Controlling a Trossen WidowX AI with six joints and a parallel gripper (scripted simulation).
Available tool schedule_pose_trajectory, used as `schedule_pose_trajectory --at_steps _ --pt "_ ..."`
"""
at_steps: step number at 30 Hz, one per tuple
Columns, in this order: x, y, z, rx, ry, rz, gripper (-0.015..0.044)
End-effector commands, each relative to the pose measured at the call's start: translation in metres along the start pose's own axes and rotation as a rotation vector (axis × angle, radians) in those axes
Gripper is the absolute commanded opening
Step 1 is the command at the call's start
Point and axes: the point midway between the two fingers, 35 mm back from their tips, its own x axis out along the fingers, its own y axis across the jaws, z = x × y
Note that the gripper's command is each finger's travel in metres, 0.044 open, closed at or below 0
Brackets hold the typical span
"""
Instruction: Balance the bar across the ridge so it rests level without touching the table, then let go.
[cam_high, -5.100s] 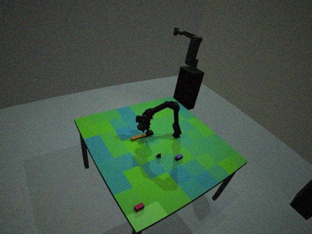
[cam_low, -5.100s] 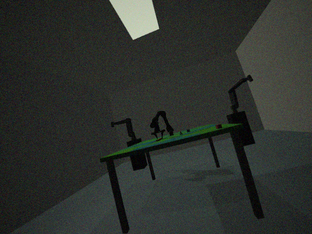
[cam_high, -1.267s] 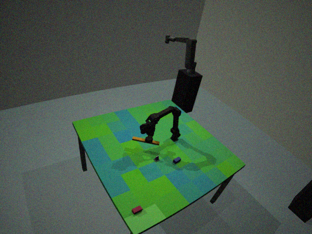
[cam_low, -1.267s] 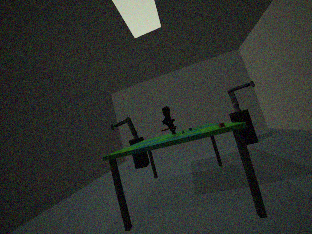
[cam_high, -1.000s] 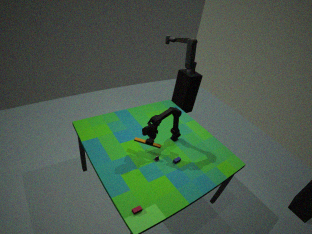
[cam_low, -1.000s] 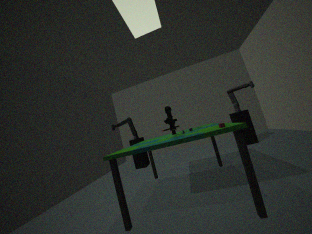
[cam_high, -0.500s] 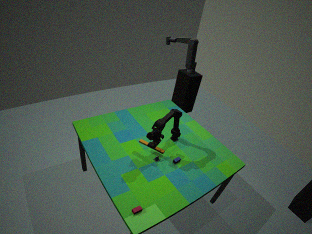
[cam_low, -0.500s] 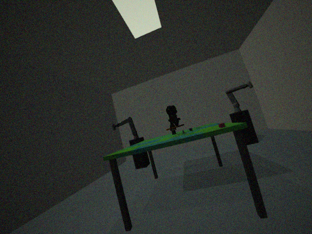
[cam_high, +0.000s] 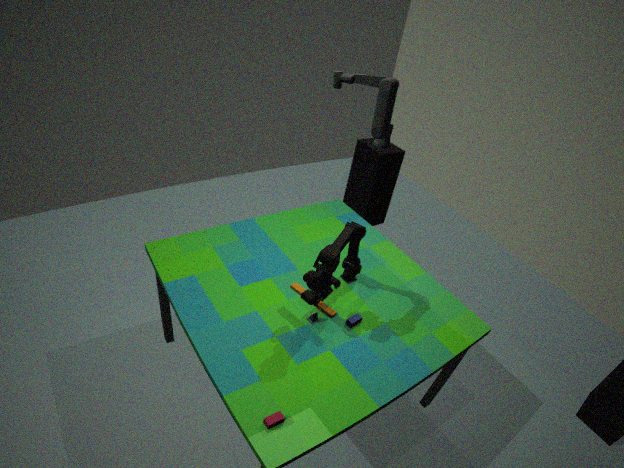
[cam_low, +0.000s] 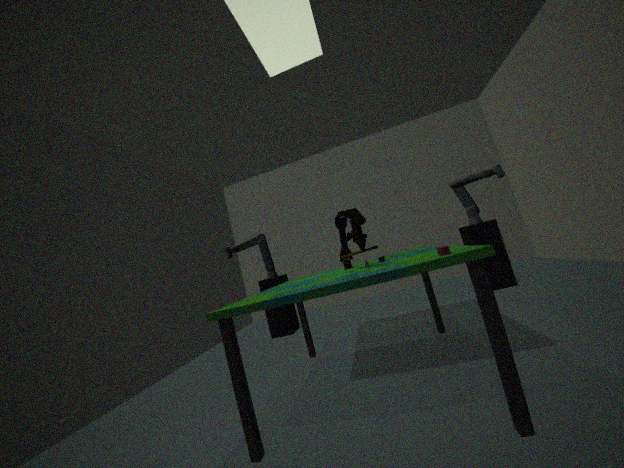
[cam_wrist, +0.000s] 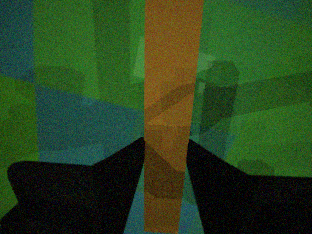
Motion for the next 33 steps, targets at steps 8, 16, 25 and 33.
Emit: schedule_pose_trajectory --at_steps 8,16,25,33 --pt "0.000 0.005 -0.027 0.104 0.001 0.007 0.0000" --pt "0.011 0.007 -0.028 0.105 0.001 0.007 0.0000" --pt "0.026 0.007 -0.028 0.105 0.001 0.007 0.0000" --pt "0.039 0.007 -0.027 0.105 0.001 0.007 0.0000"
